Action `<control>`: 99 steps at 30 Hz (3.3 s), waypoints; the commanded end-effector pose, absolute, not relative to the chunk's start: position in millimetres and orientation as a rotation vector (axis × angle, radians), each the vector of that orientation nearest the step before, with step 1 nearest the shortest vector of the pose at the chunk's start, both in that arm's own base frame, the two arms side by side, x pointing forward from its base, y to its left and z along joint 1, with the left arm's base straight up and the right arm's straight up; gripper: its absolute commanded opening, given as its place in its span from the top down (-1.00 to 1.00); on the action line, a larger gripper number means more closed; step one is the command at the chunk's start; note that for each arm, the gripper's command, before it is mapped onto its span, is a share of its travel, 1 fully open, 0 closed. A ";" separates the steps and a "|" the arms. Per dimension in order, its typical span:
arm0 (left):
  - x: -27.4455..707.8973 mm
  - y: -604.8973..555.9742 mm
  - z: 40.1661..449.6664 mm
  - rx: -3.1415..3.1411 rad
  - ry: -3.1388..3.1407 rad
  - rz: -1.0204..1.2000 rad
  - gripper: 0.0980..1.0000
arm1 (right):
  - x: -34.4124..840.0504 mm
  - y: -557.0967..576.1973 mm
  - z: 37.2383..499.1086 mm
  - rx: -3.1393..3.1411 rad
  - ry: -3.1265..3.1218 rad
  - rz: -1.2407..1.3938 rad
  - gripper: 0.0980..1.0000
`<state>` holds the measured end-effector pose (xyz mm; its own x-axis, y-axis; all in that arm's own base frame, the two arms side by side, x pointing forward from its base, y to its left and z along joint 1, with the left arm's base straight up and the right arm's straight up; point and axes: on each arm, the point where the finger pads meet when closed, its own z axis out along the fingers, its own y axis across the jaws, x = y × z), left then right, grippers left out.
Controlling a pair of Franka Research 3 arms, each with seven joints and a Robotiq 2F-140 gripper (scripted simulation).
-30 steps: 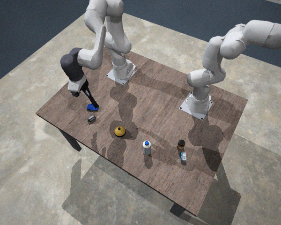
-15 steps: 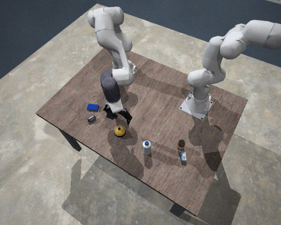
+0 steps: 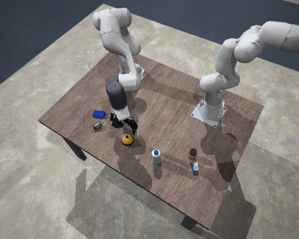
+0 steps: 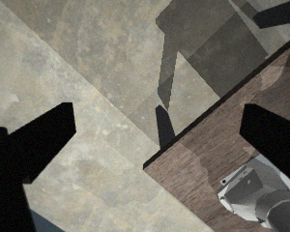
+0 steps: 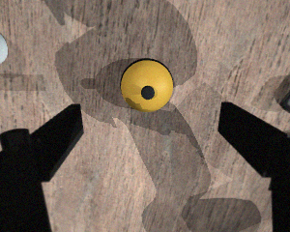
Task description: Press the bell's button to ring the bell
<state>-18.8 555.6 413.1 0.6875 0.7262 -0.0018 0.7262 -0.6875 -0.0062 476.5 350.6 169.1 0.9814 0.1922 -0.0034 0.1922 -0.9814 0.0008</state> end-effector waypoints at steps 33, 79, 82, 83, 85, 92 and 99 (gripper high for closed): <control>-17.5 554.2 413.0 -2.883 -1.248 0.000 -1.00 | 478.5 350.5 168.6 3.126 0.316 0.000 1.00; -17.5 554.2 413.0 -2.883 -1.248 0.000 -1.00 | 478.7 350.0 164.9 3.126 0.316 0.000 1.00; -17.5 554.2 413.0 -2.883 -1.248 0.000 -1.00 | 478.9 349.7 162.0 3.126 0.317 0.000 1.00; -17.5 554.2 413.0 -2.883 -1.248 0.000 -1.00 | 479.0 349.5 160.9 3.126 0.317 0.000 1.00; -17.5 554.2 413.0 -2.883 -1.248 0.000 -1.00 | 479.1 349.2 158.3 3.126 0.317 0.000 1.00; -17.5 554.2 413.0 -2.883 -1.248 0.000 -1.00 | 479.6 348.2 150.4 3.126 0.317 0.000 1.00; -17.5 554.2 413.0 -2.883 -1.248 0.000 -1.00 | 480.3 346.6 137.1 3.126 0.317 0.000 1.00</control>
<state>-18.8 555.6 413.0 0.6874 0.7262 -0.0019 0.7262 -0.6874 -0.0061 476.8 346.8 142.5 0.9793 0.2020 -0.0082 0.2020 -0.9794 0.0022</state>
